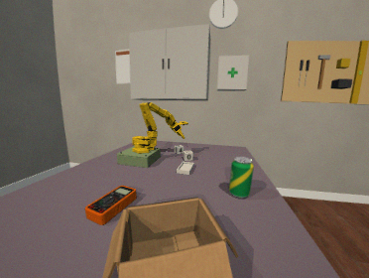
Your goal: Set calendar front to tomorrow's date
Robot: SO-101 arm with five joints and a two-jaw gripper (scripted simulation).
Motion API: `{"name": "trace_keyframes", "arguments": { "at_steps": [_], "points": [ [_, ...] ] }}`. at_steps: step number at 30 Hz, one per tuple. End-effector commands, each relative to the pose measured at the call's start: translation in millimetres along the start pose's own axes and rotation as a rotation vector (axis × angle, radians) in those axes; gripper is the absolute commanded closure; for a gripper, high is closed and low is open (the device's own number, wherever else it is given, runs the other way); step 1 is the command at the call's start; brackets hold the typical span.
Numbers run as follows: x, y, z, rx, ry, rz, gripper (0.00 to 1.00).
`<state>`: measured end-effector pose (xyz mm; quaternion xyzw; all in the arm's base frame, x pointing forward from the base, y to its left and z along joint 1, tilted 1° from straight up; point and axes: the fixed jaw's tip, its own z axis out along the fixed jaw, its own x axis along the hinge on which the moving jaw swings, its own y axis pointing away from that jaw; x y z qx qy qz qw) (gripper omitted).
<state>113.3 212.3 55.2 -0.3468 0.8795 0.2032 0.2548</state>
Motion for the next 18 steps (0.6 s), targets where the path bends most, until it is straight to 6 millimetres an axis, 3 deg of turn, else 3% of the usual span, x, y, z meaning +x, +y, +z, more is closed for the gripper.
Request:
{"name": "trace_keyframes", "arguments": {
  "at_steps": [1, 18],
  "points": [
    [13.0, -3.8, 6.6, 0.040, 0.195, -0.053, 0.65],
    [34.2, -10.3, 15.5, 0.105, 0.467, -0.129, 0.65]
  ]
}}
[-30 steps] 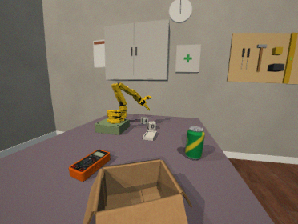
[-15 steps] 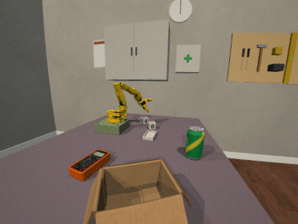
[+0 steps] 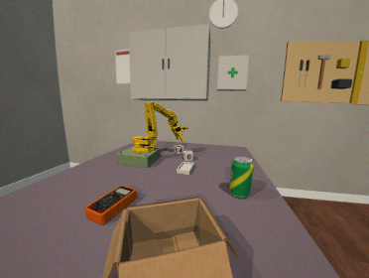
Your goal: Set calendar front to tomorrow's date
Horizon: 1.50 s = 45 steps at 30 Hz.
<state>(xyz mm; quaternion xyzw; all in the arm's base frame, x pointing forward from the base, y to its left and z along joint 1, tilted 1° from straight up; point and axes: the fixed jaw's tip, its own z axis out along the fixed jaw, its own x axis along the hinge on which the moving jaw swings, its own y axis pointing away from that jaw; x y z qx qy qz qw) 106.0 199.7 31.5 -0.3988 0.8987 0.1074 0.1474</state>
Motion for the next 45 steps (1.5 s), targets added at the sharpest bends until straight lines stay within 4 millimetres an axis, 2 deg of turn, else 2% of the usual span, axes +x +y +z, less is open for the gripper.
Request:
{"name": "trace_keyframes", "arguments": {
  "at_steps": [1, 11, 45],
  "points": [
    [8.3, -1.7, 9.3, 0.032, 0.196, -0.053, 0.65],
    [15.6, -3.4, 17.4, 0.059, 0.360, -0.096, 0.65],
    [16.1, -2.5, 16.0, 0.061, 0.373, -0.101, 0.65]
  ]
}}
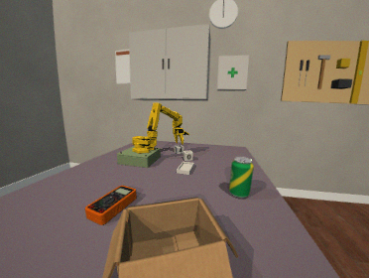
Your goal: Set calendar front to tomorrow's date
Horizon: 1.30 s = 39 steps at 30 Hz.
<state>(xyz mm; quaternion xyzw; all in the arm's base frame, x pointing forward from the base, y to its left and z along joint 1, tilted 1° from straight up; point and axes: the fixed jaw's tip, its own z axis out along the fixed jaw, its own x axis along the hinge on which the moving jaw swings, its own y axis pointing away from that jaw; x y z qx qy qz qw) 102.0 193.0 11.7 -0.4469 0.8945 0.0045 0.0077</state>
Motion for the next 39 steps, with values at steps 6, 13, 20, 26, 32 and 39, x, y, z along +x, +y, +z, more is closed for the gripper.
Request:
{"name": "trace_keyframes", "arguments": {
  "at_steps": [6, 13, 20, 26, 32, 39],
  "points": [
    [1.7, 0.7, 1.0, 0.002, 0.029, -0.011, 0.65],
    [1.7, 0.7, 1.0, 0.002, 0.029, -0.011, 0.65],
    [1.7, 0.7, 1.2, 0.002, 0.029, -0.011, 0.65],
    [1.5, 0.7, 4.1, 0.002, 0.029, -0.011, 0.65],
    [1.2, 0.7, 9.5, 0.002, 0.029, -0.011, 0.65],
    [1.0, 0.7, 18.7, 0.002, 0.029, -0.010, 0.65]
  ]
}}
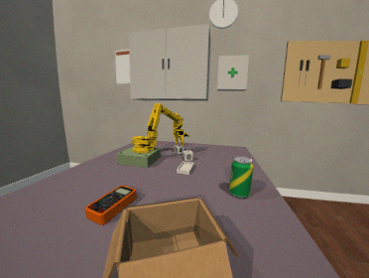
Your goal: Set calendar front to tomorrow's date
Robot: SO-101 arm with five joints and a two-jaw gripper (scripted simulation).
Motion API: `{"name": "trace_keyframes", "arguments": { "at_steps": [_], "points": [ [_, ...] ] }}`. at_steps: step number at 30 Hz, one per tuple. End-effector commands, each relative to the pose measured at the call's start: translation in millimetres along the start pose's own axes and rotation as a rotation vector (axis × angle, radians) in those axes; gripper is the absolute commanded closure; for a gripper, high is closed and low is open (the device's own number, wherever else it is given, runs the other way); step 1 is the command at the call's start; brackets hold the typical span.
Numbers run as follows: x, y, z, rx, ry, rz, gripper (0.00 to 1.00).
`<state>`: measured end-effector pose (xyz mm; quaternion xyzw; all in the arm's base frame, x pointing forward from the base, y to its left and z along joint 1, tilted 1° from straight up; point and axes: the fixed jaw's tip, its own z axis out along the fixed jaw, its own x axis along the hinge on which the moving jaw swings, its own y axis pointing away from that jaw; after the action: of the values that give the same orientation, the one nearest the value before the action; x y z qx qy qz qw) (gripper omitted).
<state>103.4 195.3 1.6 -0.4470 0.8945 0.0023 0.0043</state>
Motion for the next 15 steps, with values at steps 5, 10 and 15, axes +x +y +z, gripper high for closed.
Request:
{"name": "trace_keyframes", "arguments": {
  "at_steps": [5, 10, 15],
  "points": [
    [3.7, 0.3, 16.9, 0.001, 0.021, -0.010, 0.65],
    [4.0, 0.3, 22.8, 0.001, 0.021, -0.010, 0.65],
    [4.5, 0.2, 27.2, 0.001, 0.021, -0.010, 0.65]
  ]
}}
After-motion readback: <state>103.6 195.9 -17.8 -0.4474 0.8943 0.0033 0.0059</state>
